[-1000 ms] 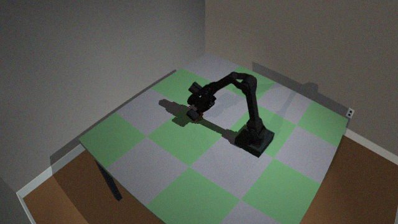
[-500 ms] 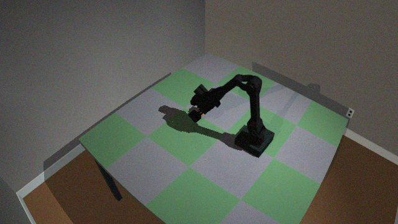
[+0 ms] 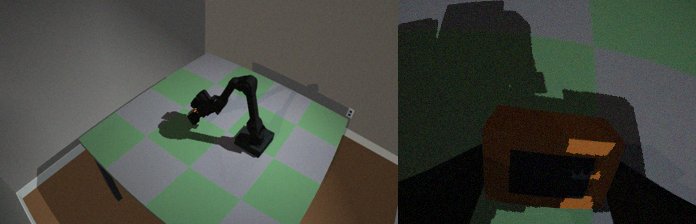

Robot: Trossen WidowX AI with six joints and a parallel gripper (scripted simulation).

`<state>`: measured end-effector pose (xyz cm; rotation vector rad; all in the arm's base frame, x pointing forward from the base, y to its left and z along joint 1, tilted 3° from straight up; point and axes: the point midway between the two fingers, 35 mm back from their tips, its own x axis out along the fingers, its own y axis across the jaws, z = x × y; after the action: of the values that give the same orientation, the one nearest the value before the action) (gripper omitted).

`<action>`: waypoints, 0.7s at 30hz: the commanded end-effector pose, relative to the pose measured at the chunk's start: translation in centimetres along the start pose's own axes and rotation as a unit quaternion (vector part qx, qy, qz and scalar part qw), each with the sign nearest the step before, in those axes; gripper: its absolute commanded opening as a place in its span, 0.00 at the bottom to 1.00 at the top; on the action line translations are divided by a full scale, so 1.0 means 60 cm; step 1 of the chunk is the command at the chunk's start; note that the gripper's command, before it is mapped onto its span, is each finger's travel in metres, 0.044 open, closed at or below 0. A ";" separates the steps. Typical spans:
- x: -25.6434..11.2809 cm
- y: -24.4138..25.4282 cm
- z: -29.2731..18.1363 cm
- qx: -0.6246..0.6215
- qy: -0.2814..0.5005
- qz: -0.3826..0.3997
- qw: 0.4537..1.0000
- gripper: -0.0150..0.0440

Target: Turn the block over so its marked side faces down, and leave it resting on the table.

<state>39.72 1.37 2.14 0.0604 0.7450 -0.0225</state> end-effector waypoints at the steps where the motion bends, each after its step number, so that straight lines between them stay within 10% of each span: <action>1: 0.010 0.000 -0.013 0.001 -0.017 -0.002 1.000 0.25; 21: -0.004 -0.001 -0.034 0.004 -0.161 -0.002 0.987 0.25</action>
<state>38.68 1.43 1.09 0.0597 0.4428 -0.0347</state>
